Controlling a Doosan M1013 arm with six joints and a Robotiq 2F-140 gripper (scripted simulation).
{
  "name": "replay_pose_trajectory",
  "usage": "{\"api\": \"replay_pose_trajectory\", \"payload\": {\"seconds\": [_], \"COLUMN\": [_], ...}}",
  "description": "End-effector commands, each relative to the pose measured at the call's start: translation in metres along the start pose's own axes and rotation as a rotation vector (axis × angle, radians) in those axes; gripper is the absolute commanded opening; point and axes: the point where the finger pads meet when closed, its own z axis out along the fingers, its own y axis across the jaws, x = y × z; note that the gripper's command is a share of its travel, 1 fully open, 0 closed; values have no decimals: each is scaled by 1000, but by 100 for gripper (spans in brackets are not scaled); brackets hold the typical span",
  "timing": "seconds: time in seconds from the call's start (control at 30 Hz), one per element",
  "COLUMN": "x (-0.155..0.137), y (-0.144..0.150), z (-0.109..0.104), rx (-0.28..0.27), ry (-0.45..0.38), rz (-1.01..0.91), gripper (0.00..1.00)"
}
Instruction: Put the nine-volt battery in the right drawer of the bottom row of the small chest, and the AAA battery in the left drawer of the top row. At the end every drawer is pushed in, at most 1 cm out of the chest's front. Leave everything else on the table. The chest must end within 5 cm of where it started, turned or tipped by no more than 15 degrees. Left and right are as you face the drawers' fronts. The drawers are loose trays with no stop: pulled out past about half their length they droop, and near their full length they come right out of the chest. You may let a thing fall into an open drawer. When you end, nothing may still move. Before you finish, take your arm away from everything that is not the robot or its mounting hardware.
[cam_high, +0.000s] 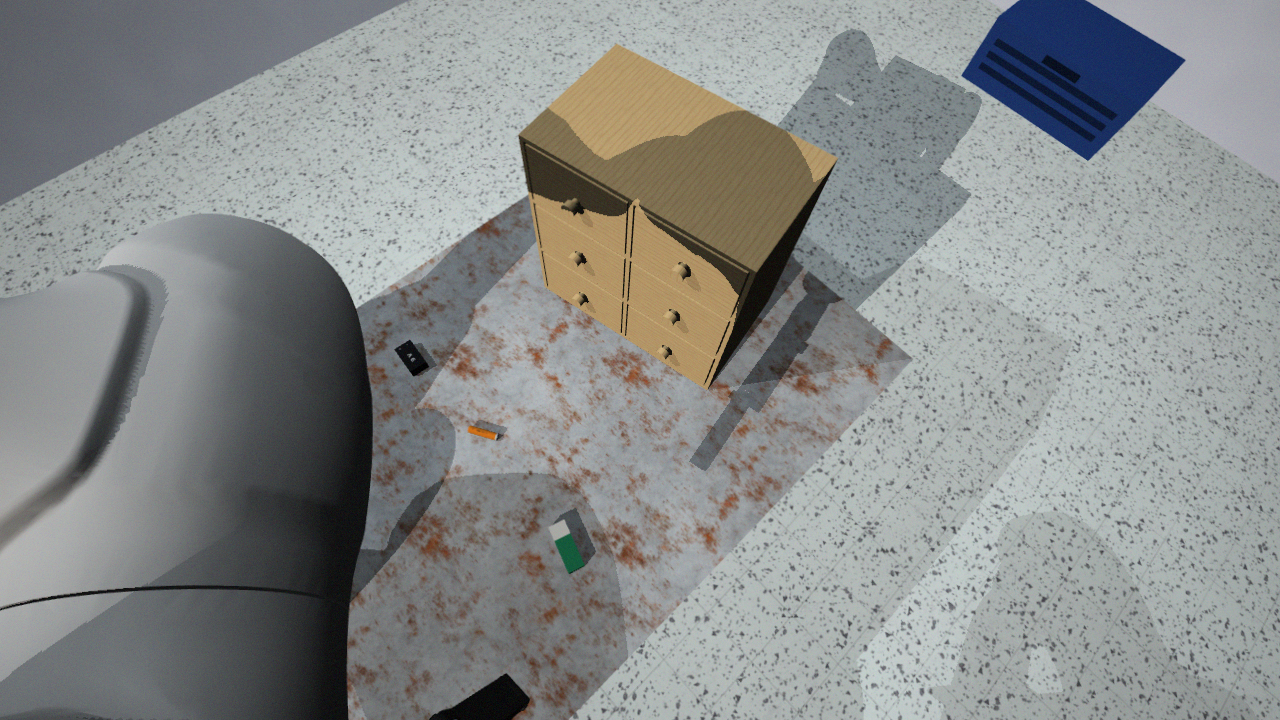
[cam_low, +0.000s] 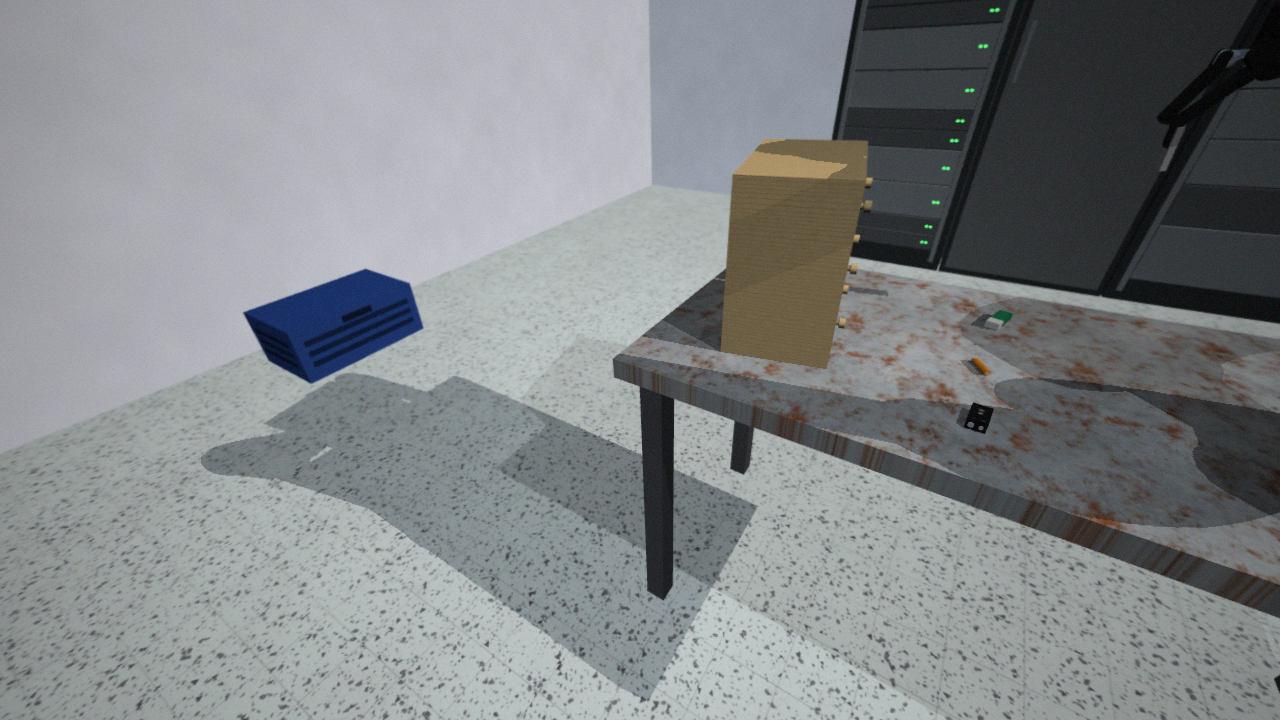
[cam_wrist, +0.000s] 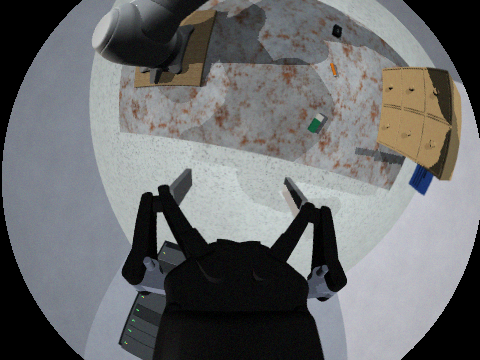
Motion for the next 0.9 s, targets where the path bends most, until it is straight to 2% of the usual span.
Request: {"api": "replay_pose_trajectory", "payload": {"seconds": [0.0, 0.6, 0.63, 0.7, 0.73, 0.77, 0.83, 0.87], "x": [0, 1, 2, 11, 11, 20, 20, 33], "y": [0, 5, 15, 56, 56, 84, 84, 116], "z": [0, -3, -9, -31, -31, -47, -47, -65], "rx": [0, -3, -7, -26, -26, -38, -38, -51], "ry": [0, 1, 3, 12, 12, 20, 20, 31], "rz": [0, 2, 6, 22, 22, 32, 32, 43], "gripper": [100, 100, 100, 100, 100, 100, 100, 100]}}
